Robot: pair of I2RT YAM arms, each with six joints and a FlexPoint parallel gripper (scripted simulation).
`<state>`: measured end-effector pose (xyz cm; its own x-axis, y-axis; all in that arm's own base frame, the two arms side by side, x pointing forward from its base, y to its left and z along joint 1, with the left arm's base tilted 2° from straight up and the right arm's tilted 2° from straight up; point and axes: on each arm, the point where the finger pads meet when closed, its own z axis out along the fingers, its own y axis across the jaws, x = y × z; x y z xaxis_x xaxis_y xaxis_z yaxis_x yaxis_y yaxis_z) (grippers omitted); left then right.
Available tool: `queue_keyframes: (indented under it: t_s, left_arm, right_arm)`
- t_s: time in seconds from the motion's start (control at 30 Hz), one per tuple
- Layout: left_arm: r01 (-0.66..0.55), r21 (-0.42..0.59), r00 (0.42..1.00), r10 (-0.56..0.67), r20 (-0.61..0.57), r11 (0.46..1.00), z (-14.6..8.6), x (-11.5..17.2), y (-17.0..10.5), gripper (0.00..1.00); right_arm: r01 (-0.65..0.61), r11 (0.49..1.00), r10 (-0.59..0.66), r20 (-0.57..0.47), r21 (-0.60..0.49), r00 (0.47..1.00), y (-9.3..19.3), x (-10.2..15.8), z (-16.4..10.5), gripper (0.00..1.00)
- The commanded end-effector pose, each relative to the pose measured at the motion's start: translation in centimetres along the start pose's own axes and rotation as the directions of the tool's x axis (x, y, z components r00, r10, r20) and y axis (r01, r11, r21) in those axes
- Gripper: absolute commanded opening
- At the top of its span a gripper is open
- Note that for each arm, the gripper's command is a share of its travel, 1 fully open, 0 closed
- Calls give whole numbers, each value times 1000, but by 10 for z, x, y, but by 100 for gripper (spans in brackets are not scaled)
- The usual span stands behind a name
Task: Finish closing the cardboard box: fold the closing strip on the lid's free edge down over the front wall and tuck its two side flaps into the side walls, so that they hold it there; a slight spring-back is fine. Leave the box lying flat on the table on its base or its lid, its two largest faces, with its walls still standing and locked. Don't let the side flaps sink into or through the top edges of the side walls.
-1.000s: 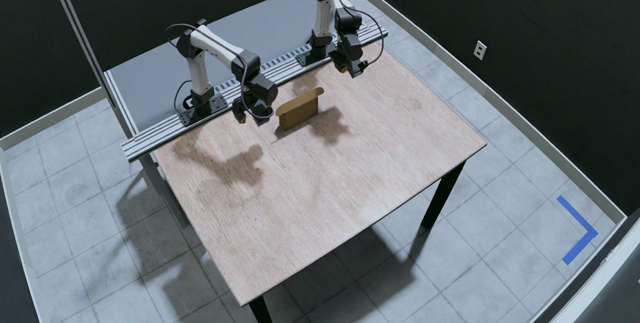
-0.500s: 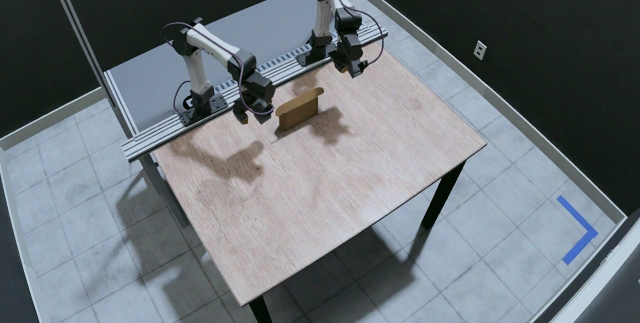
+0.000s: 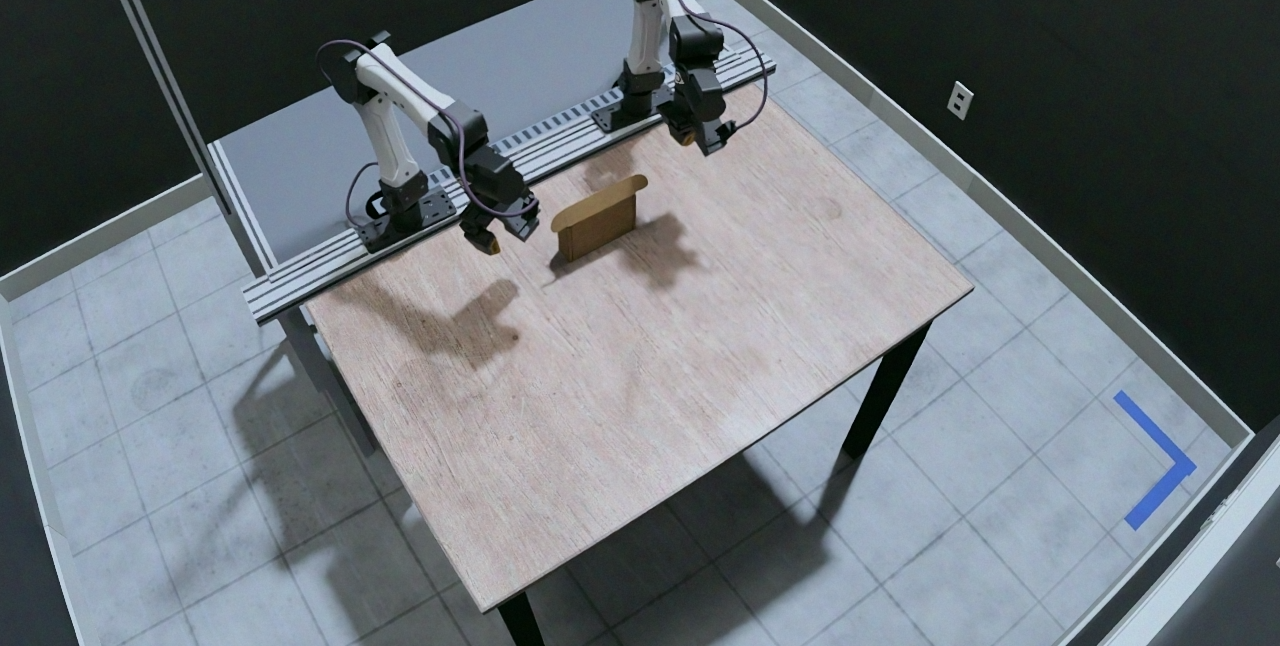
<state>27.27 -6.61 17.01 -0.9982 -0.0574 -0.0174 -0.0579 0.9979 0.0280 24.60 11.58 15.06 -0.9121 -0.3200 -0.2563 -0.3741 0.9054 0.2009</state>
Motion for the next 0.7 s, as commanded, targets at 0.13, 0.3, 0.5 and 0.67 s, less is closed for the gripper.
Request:
queue_keyframes:
  t_s: [0.13, 0.3, 0.5, 0.67]
  left_arm:
    - [2, 1, 1000, -2, 8, 1000, -4, 0, -1, 0]
    - [2, 1, 1000, -2, 8, 1000, -4, 0, -1, 0]
    - [2, 1, 1000, -2, 8, 1000, -4, 0, -1, 0]
    - [2, 1, 1000, -2, 8, 1000, -4, 0, -1, 0]
  right_arm:
    - [167, 981, -151, 148, -99, 977, 4, -9, -4, 80]
    - [227, 965, -199, 197, -130, 960, 4, -9, -4, 80]
    - [323, 931, -270, 275, -171, 923, 4, -9, -4, 80]
    - [378, 901, -304, 311, -215, 901, 2, -8, 3, 80]
